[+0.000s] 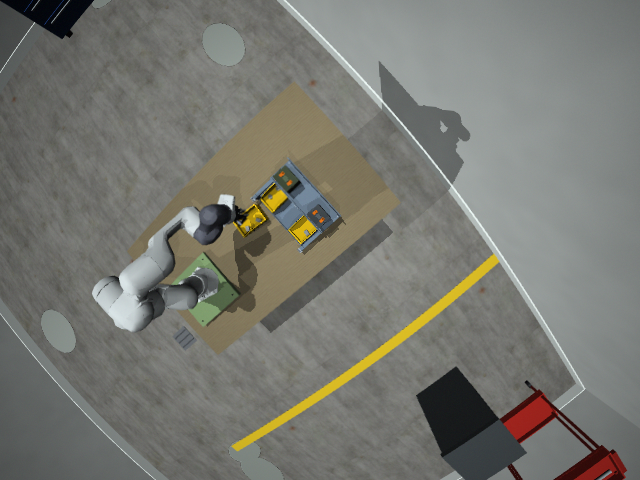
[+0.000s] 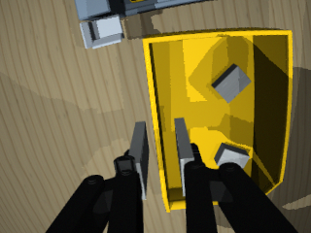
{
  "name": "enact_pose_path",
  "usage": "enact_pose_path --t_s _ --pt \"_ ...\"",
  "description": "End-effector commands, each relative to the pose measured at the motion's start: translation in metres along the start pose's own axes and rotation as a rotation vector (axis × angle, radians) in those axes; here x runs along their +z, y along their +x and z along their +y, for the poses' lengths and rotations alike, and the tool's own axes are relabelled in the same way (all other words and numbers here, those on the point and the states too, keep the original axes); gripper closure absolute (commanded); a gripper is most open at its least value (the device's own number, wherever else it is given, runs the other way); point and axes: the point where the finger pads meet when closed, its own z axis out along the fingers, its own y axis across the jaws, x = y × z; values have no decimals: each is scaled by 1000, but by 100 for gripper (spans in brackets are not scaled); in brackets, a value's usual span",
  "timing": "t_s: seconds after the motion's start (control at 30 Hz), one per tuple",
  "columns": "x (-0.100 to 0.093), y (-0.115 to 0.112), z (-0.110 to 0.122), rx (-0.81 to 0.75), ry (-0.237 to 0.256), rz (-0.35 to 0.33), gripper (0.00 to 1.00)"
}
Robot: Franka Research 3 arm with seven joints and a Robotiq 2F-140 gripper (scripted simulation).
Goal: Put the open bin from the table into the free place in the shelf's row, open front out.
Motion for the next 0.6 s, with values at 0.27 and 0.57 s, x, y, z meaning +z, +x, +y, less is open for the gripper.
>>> enact_pose_path --t_s 0.27,0.57 --pt "1 -1 -2 -5 1 1 85" --pt "1 -1 -2 -5 1 1 100"
